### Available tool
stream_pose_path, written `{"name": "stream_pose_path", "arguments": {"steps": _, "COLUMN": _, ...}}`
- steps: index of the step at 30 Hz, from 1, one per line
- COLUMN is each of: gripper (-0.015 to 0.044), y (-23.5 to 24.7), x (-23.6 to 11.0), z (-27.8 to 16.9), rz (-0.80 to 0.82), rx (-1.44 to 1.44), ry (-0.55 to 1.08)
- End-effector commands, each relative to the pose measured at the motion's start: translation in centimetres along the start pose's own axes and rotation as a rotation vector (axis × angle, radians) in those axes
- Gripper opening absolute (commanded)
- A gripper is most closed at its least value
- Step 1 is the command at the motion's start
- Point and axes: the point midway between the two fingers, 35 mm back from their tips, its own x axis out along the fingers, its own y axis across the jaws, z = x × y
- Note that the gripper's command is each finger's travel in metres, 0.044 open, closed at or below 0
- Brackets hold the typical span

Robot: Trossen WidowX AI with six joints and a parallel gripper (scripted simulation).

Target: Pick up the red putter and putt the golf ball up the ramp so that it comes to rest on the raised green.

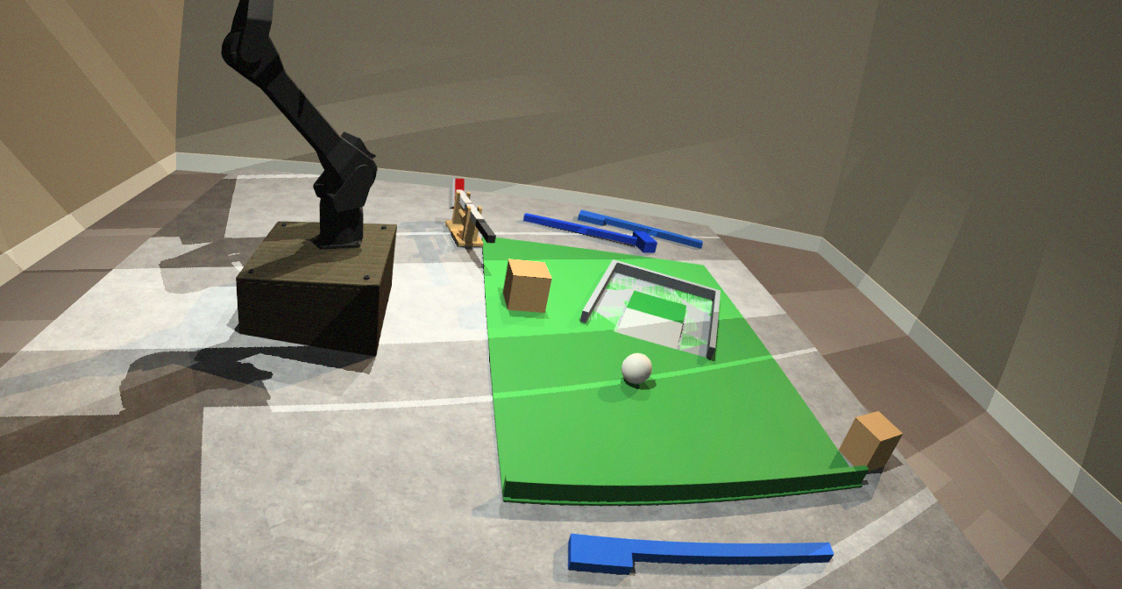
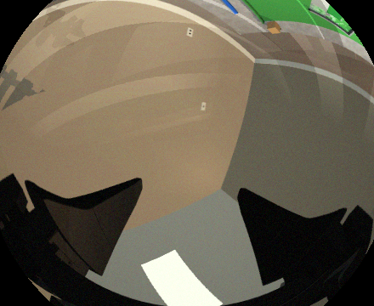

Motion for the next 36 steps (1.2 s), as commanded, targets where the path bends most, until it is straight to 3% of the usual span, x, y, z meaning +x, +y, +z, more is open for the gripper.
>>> {"name": "stream_pose_path", "arguments": {"steps": 1, "gripper": 0.0426, "y": -0.2, "x": 0.0, "z": 0.0, "rz": -0.002, "rx": -0.012, "ry": 0.004}}
{"name": "stream_pose_path", "arguments": {"steps": 9, "gripper": 0.044, "y": -9.8, "x": -0.7, "z": -1.5, "rz": -0.111, "rx": -0.687, "ry": 0.238}}
{"name": "stream_pose_path", "arguments": {"steps": 17, "gripper": 0.044, "y": -21.2, "x": -2.2, "z": 0.8, "rz": -0.197, "rx": -1.409, "ry": 0.515}}
{"name": "stream_pose_path", "arguments": {"steps": 27, "gripper": 0.044, "y": -32.6, "x": -5.0, "z": 8.1, "rz": -0.302, "rx": -2.142, "ry": 0.936}}
{"name": "stream_pose_path", "arguments": {"steps": 36, "gripper": 0.044, "y": -39.9, "x": -8.6, "z": 18.4, "rz": -0.416, "rx": -2.656, "ry": 1.514}}
